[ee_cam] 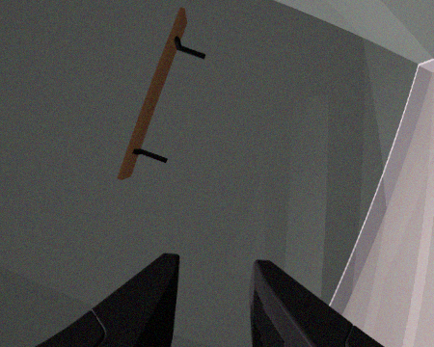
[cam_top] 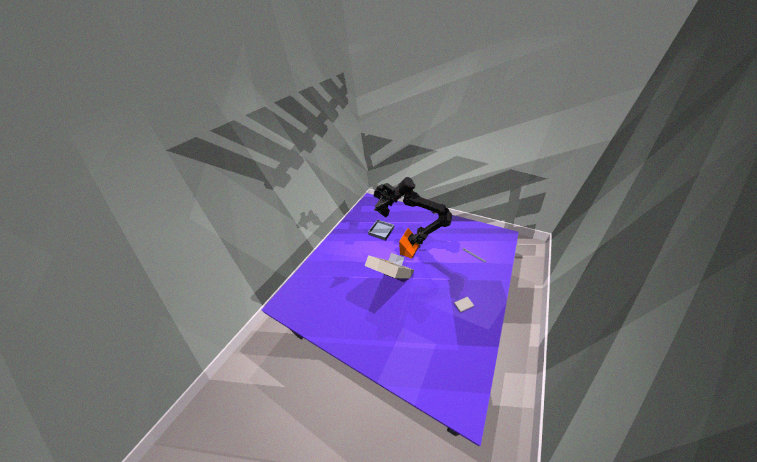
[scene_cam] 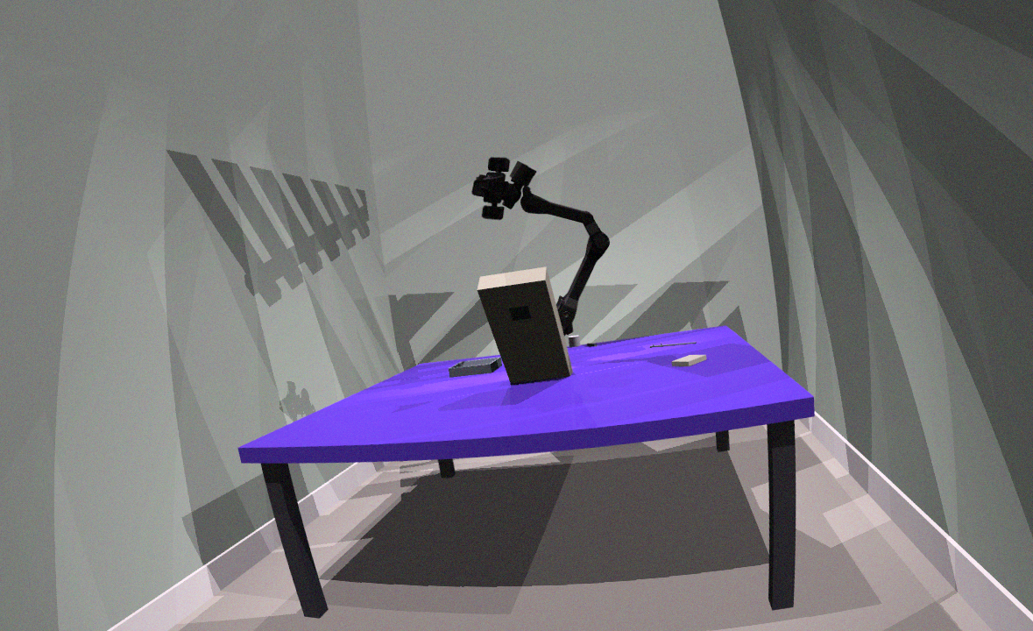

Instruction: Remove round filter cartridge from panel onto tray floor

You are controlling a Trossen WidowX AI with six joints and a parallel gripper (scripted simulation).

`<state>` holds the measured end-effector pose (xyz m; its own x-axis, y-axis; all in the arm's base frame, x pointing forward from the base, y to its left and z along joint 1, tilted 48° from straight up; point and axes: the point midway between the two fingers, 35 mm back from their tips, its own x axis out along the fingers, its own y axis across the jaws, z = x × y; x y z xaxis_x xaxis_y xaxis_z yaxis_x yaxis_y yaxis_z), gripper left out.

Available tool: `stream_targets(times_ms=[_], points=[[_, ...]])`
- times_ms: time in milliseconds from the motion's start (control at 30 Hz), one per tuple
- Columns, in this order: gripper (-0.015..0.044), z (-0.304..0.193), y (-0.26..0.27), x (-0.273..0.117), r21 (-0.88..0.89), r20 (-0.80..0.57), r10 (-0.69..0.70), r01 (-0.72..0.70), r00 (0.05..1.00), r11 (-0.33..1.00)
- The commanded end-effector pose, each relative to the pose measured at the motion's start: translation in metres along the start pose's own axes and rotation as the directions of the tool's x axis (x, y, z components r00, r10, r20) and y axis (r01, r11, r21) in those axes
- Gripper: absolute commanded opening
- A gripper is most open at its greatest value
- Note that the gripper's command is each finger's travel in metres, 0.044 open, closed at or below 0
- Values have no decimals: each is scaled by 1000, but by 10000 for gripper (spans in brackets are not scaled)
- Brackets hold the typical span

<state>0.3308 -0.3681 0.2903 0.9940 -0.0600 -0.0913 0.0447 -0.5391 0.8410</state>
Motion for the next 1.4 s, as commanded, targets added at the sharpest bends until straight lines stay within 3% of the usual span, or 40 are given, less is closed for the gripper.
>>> stream_targets(times_ms=[0, 267, 467, 1367], points=[[92, -15, -54, 5, 19, -31, -139, 140, 990, 990], [92, -74, -184, -12, 43, -184, -437, 452, 880, 891], [92, -125, -257, -47, 37, -324, -568, 610, 757, 791], [92, -134, -278, -24, 32, -323, -579, 620, 749, 784]])
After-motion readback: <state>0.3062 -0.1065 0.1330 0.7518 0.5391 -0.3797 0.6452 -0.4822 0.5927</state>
